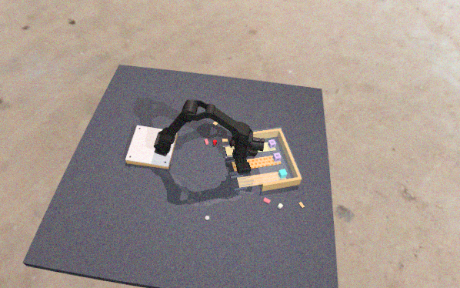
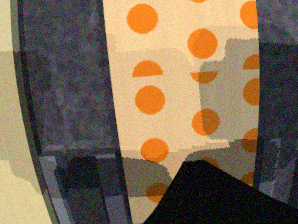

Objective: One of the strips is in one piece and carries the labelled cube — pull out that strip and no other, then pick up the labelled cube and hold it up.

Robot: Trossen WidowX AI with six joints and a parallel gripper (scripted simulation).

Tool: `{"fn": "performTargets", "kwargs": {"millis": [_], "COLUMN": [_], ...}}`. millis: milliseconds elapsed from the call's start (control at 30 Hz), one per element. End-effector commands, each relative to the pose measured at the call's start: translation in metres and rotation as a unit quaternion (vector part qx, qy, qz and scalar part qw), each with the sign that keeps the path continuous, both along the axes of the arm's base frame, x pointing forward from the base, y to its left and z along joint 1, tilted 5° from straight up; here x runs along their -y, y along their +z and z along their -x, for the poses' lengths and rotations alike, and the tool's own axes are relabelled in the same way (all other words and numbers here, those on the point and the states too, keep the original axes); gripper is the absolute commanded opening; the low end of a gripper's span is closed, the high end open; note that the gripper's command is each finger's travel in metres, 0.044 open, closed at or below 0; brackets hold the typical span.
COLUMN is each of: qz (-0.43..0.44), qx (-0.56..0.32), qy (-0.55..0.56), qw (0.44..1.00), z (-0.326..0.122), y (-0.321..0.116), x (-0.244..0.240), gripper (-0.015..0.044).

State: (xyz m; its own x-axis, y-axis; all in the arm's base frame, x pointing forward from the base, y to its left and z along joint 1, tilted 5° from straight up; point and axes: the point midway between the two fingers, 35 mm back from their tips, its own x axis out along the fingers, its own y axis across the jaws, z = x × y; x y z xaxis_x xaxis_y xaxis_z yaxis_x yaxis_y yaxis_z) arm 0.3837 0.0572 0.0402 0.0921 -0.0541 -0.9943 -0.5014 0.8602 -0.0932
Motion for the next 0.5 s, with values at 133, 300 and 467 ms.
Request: {"fn": "performTargets", "kwargs": {"millis": [133,300,467], "qz": [-0.002,-0.002,-0.002], "qx": [0.000,0.000,0.000], "qy": [0.003,0.003,0.003], "qw": [1.000,1.000,1.000], "z": [-0.0002,-0.0003,-0.0003], "y": [-0.0012,-0.0017,-0.0022], "x": [-0.0004,-0.0004,-0.0003], "gripper": [0.0000,0.0000,0.0000]}}
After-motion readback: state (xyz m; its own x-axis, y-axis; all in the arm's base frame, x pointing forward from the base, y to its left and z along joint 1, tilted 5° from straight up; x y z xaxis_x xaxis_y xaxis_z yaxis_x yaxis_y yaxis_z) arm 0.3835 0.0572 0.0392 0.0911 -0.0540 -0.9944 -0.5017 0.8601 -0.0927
